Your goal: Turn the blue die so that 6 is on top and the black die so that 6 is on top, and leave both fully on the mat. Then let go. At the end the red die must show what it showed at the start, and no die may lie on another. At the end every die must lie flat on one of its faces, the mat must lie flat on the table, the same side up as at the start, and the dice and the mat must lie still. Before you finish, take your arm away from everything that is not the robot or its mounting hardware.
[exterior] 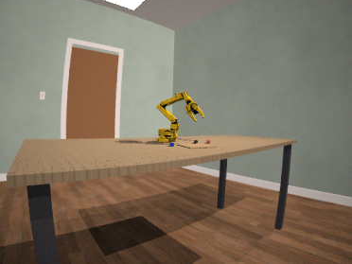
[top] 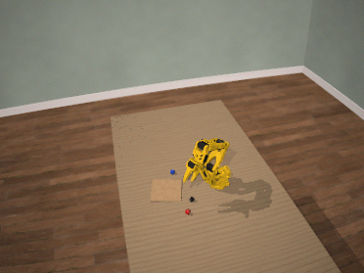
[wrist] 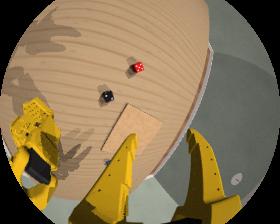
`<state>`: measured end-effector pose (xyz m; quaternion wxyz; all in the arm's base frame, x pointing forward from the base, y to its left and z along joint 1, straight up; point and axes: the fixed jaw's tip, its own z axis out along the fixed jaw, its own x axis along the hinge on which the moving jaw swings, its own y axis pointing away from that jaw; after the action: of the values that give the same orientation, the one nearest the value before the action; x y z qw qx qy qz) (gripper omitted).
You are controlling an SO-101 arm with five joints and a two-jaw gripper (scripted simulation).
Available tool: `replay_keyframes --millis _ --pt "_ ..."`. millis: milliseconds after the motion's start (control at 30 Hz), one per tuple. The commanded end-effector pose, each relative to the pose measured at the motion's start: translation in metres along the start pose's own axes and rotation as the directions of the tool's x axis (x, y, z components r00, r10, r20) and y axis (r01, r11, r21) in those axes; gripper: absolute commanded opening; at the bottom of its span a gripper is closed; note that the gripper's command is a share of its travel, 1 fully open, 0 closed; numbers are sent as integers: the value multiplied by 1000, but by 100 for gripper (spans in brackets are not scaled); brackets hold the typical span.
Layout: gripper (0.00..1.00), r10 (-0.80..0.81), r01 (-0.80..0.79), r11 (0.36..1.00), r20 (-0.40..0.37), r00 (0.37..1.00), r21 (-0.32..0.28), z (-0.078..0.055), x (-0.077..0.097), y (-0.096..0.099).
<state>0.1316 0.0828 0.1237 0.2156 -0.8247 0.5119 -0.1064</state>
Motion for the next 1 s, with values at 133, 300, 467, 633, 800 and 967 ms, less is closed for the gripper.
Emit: replay_keyframes --millis 133,300,467,633,800,967 --pt "25 151 -151 988 7 988 -1 -4 -4 -6" --pt "25 299 -299 954 -4 954 -35 -2 -7 -7" --pt "25 396 -396 916 -17 918 -56 -1 -8 -8" --pt "25 559 -561 823 -53 828 -86 2 -11 -9" --pt "25 704 -711 695 -101 703 -103 5 -15 -11" --pt "25 816 -830 548 -156 557 -103 9 -17 -12"
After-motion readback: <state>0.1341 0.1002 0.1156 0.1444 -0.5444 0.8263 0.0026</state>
